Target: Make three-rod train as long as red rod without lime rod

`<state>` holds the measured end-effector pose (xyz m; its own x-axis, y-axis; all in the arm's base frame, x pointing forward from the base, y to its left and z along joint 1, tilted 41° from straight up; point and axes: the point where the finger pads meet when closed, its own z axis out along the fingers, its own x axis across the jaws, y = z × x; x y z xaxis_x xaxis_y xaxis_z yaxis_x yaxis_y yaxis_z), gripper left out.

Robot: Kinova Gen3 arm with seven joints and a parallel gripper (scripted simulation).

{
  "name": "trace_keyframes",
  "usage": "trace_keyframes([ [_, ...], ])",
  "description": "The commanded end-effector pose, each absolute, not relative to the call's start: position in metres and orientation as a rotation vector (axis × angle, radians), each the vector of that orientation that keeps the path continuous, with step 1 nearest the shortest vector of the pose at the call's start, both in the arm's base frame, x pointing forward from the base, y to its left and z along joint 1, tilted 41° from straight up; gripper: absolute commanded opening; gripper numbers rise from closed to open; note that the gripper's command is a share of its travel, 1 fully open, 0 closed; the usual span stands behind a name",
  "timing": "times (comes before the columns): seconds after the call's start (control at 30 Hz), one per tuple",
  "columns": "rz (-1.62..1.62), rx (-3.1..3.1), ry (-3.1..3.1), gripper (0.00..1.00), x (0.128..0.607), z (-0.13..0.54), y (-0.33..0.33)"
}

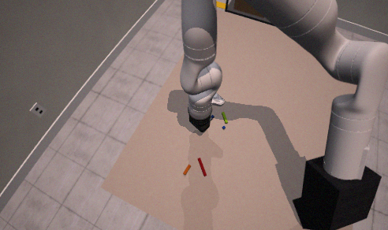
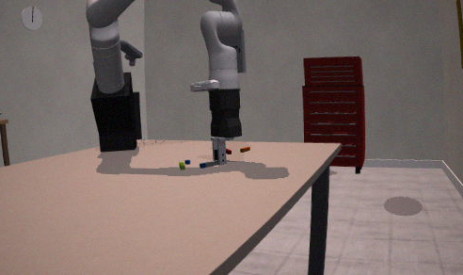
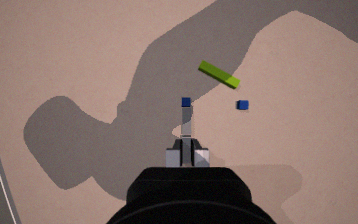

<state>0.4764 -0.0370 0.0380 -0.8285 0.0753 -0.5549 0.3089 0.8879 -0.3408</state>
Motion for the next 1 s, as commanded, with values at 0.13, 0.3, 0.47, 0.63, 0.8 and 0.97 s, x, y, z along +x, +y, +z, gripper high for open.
trace_keyframes([
  [0.13, -0.572, 0.276, 2.506, 0.3, 0.4766, 0.0383, -0.0364],
  [0.3, -0.572, 0.276, 2.506, 0.36, 0.4766, 0.0383, -0.0364],
  [0.47, -0.572, 0.276, 2.506, 0.48, 0.4766, 0.0383, -0.0364],
  [0.63, -0.572, 0.276, 2.506, 0.54, 0.4766, 0.0383, -0.0364],
  [0.8, -0.572, 0.276, 2.506, 0.54, 0.4766, 0.0383, -0.0364],
  [0.97, -0.572, 0.276, 2.506, 0.54, 0.4762, 0.039, -0.036],
])
